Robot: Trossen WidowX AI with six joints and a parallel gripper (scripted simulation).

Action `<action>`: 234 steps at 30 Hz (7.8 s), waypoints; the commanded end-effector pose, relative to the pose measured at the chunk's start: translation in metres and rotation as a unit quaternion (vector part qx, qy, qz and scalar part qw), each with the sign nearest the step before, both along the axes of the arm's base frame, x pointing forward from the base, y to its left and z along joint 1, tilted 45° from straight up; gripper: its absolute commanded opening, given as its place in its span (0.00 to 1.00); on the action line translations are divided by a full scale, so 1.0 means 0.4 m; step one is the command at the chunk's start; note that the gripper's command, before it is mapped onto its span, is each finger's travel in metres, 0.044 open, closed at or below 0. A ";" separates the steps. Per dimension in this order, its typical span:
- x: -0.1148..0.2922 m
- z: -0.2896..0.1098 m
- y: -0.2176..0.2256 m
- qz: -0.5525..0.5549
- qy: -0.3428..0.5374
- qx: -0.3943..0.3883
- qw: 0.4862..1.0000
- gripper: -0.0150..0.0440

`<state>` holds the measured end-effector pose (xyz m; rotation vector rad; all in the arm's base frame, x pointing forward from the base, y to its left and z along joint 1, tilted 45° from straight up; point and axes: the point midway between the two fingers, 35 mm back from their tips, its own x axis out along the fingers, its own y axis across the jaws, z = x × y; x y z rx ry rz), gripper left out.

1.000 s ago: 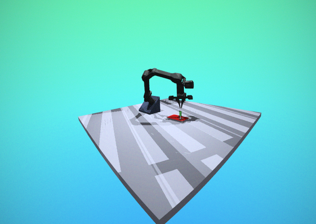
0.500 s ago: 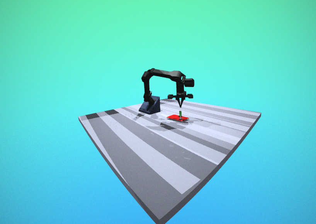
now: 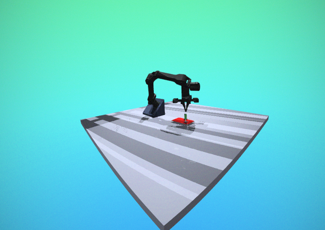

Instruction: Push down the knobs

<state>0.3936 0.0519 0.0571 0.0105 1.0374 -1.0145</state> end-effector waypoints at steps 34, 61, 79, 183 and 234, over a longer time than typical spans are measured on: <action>0.000 -0.038 -0.037 0.001 0.007 -0.005 1.000 0.25; 0.000 -0.042 -0.041 0.001 0.007 -0.005 1.000 0.25; 0.002 -0.049 -0.048 0.001 0.007 -0.005 1.000 0.25; 0.010 -0.103 -0.102 0.001 0.006 -0.006 1.000 0.25; 0.012 -0.116 -0.115 0.001 0.006 -0.006 1.000 0.25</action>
